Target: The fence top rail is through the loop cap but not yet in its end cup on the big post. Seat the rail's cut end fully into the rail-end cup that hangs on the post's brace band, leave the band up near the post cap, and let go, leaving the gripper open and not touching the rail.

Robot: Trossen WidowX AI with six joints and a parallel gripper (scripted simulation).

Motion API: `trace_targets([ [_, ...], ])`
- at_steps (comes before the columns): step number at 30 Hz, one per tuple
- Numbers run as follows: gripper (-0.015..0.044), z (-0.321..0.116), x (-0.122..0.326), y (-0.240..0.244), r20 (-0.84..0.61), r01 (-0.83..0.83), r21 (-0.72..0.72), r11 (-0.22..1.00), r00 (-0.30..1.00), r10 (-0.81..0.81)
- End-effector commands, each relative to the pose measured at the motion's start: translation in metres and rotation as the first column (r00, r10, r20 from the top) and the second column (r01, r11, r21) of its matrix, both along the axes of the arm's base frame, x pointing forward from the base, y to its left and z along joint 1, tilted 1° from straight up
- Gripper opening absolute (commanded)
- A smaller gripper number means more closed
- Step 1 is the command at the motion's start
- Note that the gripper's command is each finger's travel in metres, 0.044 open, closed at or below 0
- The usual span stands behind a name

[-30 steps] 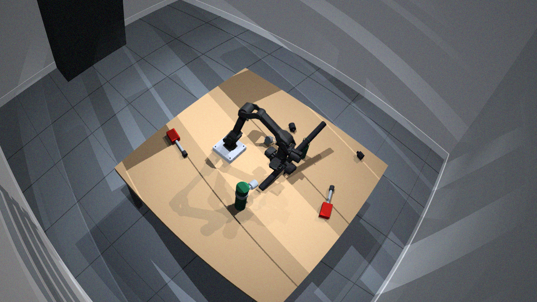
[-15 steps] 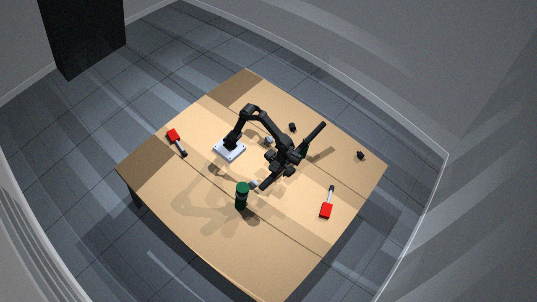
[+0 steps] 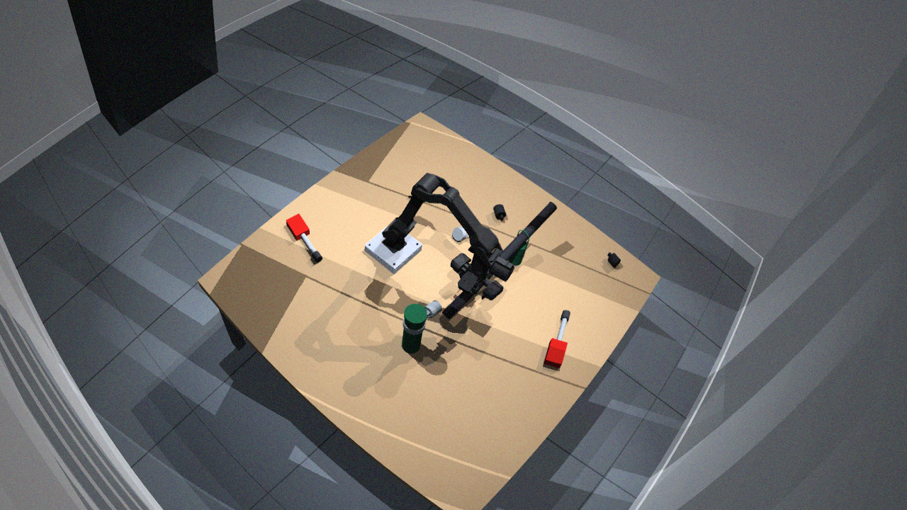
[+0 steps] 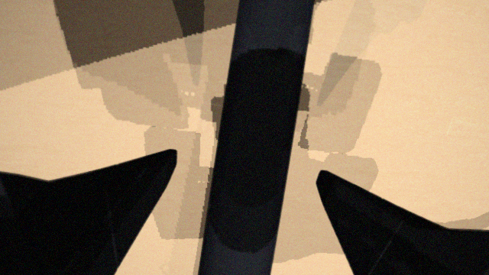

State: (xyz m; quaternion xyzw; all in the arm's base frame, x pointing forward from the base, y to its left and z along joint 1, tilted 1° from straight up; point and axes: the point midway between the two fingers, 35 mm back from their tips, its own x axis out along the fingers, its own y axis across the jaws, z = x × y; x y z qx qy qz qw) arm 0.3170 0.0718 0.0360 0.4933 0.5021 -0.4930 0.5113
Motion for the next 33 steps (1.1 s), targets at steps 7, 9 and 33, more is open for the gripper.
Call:
trace_targets([
  [7, 0.0230, -0.003, -0.001, 0.000, -0.002, 0.005, 0.003, 1.000, 1.000, -0.005],
  [9, 0.0177, -0.003, -0.001, 0.000, -0.002, 0.005, 0.003, 1.000, 1.000, -0.005],
  [33, 0.0000, 0.034, 0.004, -0.015, -0.001, 0.004, -0.140, 0.990, 1.000, -0.005],
])
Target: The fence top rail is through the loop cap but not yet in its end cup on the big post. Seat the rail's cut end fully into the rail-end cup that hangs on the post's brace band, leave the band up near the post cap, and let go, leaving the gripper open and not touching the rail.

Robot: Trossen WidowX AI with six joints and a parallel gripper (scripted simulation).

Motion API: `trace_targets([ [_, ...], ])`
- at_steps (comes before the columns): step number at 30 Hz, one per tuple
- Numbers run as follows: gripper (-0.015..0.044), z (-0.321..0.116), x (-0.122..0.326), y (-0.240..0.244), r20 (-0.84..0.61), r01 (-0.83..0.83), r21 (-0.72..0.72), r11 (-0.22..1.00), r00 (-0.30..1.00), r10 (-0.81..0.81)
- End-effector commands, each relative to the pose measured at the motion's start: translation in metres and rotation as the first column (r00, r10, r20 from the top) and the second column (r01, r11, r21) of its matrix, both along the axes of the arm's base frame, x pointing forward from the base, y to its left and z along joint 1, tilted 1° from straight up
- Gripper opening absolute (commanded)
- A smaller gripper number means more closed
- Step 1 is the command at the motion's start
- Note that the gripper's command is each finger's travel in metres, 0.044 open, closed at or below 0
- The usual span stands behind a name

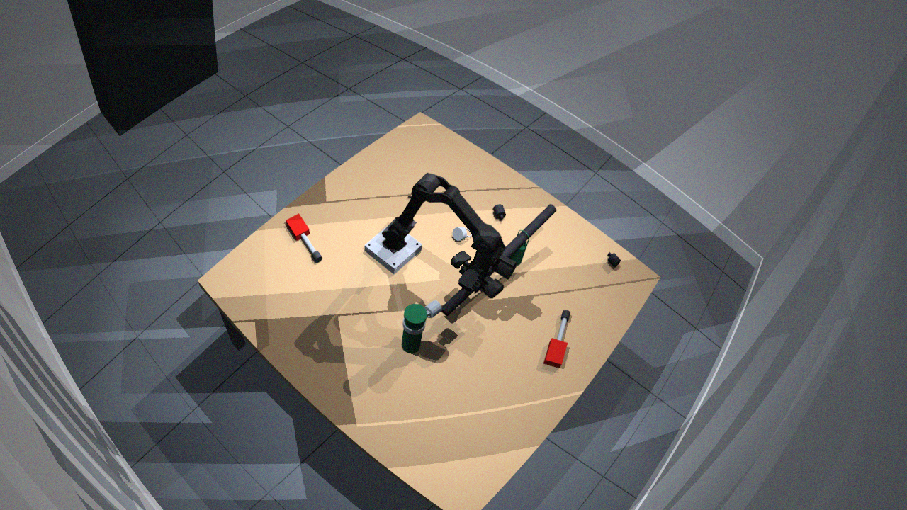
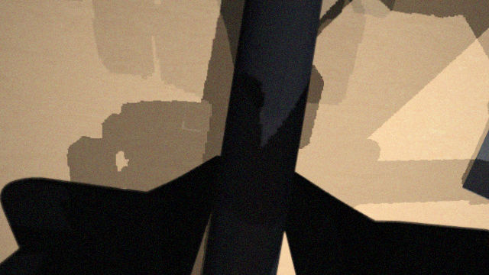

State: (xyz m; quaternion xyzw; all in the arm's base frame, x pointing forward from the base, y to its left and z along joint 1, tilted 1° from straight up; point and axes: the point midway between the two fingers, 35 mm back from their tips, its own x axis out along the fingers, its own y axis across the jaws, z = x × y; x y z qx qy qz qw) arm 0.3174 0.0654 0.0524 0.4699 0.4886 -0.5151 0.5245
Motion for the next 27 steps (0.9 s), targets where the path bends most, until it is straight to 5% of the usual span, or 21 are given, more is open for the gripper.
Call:
trace_targets([
  [1, 0.0000, 0.022, 0.004, -0.011, 0.017, 0.004, -0.087, 0.996, 1.000, -0.003],
  [10, 0.0000, 0.064, 0.003, -0.029, 0.023, -0.003, -0.250, 0.968, 1.000, 0.009],
  [27, 0.0000, 0.059, 0.002, -0.025, 0.013, -0.008, -0.232, 0.973, 1.000, 0.012],
])
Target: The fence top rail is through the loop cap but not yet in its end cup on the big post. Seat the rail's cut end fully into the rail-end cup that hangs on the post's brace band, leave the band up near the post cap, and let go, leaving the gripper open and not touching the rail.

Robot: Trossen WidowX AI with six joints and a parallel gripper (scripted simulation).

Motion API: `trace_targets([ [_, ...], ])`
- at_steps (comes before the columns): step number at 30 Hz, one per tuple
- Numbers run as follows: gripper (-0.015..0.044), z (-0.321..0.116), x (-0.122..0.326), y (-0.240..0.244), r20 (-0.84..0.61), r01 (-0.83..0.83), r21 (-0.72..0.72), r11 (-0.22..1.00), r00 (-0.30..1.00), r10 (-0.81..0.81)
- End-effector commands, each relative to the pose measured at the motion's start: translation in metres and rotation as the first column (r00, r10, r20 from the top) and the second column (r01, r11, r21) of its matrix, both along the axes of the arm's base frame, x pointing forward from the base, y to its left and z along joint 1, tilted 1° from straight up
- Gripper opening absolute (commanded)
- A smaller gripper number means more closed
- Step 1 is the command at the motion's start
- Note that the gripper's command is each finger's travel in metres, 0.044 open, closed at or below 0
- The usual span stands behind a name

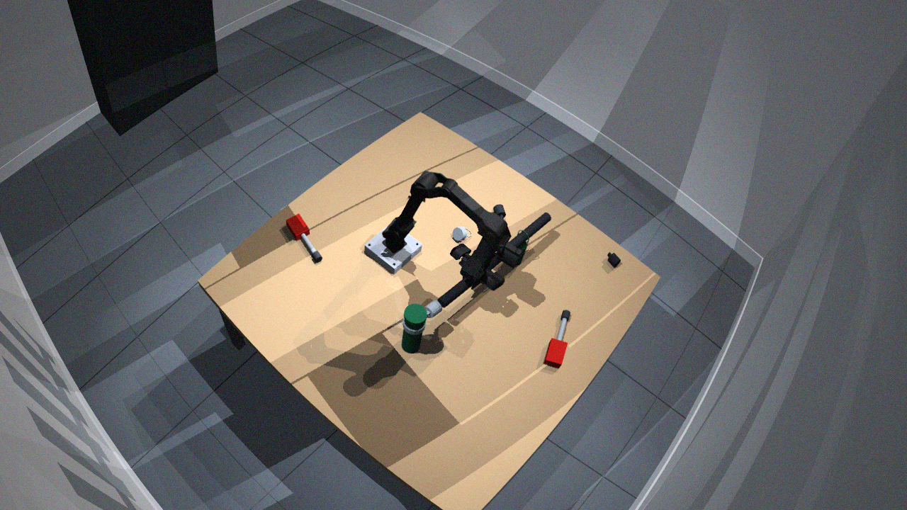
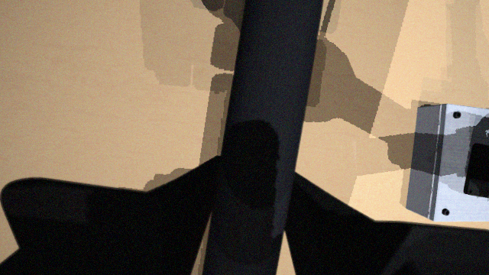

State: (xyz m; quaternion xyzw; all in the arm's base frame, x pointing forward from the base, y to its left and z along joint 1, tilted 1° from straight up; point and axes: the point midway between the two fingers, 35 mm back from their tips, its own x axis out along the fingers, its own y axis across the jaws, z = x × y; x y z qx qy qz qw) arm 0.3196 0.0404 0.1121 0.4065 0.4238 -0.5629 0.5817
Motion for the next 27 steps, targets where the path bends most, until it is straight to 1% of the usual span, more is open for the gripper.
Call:
trace_targets([
  [1, 0.0000, -0.0001, 0.0001, 0.0001, 0.000, 0.000, 0.001, 1.000, 1.000, 0.000],
  [27, 0.0000, 0.0097, 0.0028, -0.0091, 0.001, 0.000, 0.000, 1.000, 1.000, 0.000],
])
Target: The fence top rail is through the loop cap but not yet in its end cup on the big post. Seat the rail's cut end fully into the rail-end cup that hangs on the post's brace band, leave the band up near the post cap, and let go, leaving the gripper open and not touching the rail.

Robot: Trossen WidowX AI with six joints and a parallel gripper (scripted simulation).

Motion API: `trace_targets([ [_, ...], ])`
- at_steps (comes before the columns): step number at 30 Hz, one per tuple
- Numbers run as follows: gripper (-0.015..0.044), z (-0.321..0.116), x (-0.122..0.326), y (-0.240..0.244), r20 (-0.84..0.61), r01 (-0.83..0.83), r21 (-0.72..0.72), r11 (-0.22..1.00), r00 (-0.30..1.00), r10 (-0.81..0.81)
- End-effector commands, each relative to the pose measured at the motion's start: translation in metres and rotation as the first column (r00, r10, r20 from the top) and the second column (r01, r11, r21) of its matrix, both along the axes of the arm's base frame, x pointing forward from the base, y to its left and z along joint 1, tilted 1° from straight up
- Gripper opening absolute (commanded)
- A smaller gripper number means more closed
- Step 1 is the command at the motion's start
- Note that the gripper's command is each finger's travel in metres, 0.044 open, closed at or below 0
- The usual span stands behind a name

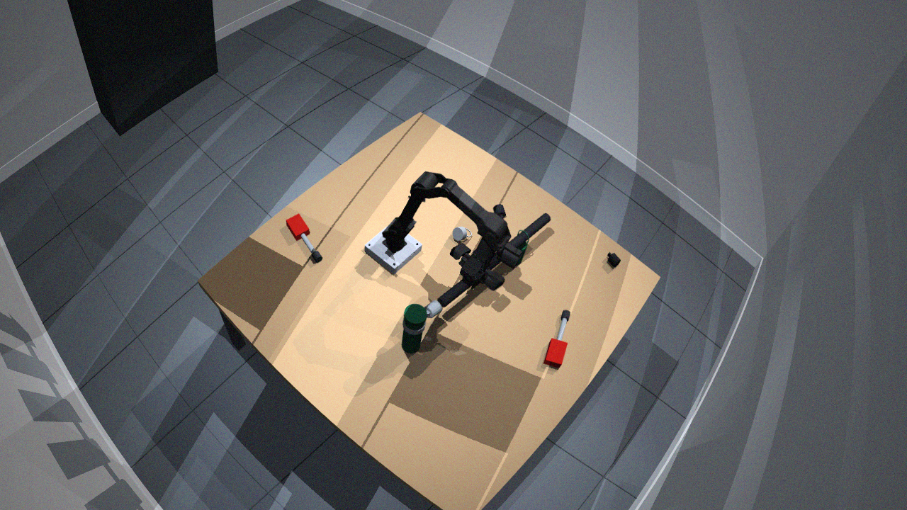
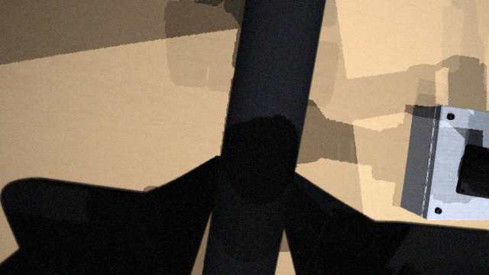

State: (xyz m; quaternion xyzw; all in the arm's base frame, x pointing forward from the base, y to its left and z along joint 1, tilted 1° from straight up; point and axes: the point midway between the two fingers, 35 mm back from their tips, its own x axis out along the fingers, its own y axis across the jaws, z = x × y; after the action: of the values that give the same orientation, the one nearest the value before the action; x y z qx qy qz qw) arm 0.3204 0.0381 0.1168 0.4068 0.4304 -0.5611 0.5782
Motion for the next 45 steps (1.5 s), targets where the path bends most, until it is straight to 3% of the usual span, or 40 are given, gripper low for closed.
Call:
trace_targets([
  [1, 0.0000, 0.005, 0.002, -0.007, 0.009, 0.003, -0.012, 1.000, 1.000, -0.003],
  [45, 0.0000, 0.001, 0.001, -0.024, 0.000, 0.000, -0.002, 1.000, 1.000, 0.000],
])
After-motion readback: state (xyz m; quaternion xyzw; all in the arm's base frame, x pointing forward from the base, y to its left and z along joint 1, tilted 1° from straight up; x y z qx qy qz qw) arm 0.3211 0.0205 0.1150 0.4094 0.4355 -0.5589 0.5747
